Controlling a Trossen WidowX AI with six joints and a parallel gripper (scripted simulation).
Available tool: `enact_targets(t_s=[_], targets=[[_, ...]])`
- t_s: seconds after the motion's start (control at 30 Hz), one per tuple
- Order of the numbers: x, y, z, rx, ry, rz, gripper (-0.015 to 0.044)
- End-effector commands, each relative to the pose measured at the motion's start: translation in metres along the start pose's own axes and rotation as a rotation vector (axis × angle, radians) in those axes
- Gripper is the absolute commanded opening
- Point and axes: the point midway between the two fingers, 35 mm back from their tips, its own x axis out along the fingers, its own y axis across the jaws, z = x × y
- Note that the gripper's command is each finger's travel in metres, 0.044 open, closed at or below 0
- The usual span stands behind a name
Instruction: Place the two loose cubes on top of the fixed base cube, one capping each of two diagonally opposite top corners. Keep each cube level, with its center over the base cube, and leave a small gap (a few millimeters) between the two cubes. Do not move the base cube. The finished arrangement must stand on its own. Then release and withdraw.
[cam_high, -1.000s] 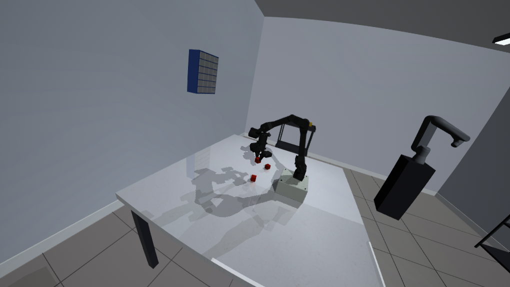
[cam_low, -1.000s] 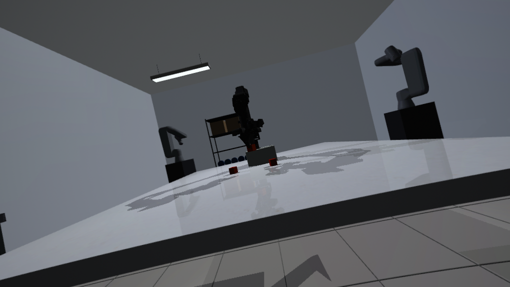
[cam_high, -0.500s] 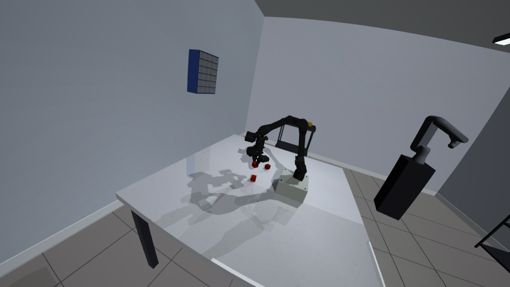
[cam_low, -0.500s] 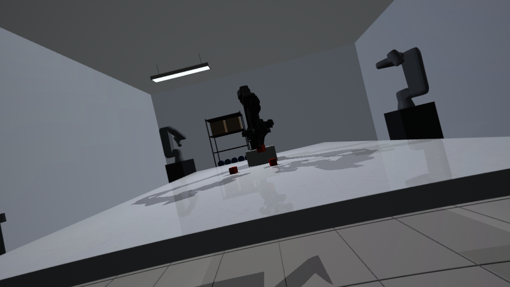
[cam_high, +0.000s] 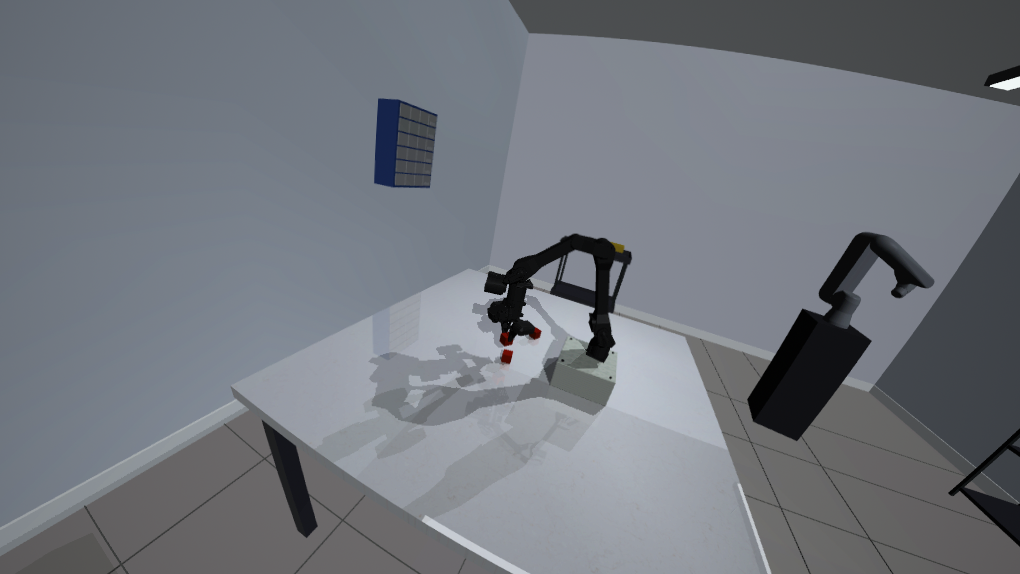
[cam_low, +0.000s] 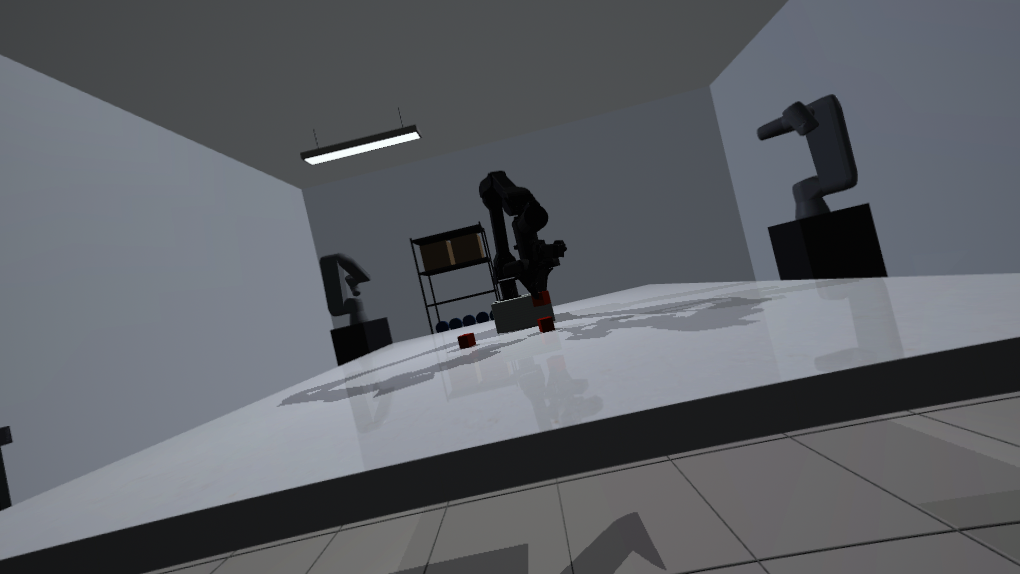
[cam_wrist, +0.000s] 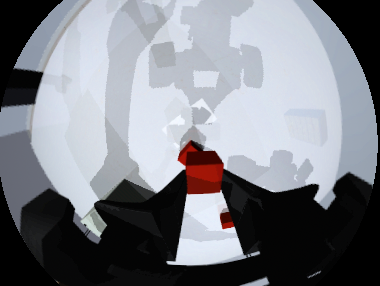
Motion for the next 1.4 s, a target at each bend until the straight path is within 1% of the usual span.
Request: enact_targets(t_s=[0.0, 0.43, 0.8, 1.37], targets=[[0.005, 0.010, 0.007, 0.019, 0.003, 0.005, 0.0105], [0.006, 0.011, 0.008, 0.023, 0.003, 0.004, 0.0105], [0.033, 0.011, 0.008, 0.024, 0.003, 0.004, 0.0105], [0.034, 0.011, 0.008, 0.023, 0.003, 0.004, 0.0105]])
